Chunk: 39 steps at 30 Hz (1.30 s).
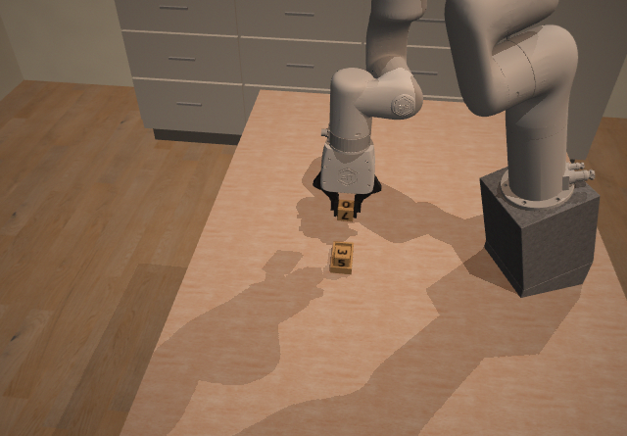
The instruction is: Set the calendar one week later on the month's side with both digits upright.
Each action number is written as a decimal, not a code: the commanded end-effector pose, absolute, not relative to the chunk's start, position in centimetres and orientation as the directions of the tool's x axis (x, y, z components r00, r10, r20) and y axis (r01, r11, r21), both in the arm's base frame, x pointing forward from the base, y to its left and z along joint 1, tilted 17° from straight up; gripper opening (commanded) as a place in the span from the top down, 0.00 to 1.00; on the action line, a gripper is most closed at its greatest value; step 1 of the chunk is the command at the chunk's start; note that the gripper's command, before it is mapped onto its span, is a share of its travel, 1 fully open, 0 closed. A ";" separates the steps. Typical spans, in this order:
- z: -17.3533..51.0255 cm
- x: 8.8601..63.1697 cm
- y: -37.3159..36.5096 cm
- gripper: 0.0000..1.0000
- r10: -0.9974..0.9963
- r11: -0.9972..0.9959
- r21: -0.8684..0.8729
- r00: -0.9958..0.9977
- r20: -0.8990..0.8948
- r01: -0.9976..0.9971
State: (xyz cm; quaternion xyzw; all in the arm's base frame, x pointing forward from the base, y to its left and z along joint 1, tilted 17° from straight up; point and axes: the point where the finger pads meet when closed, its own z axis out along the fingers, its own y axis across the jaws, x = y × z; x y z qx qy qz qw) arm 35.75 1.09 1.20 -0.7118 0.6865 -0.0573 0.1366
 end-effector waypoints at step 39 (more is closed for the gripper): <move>-4.5 37.6 1.9 0.71 -0.993 -0.020 -0.272 0.051 -0.107 -0.962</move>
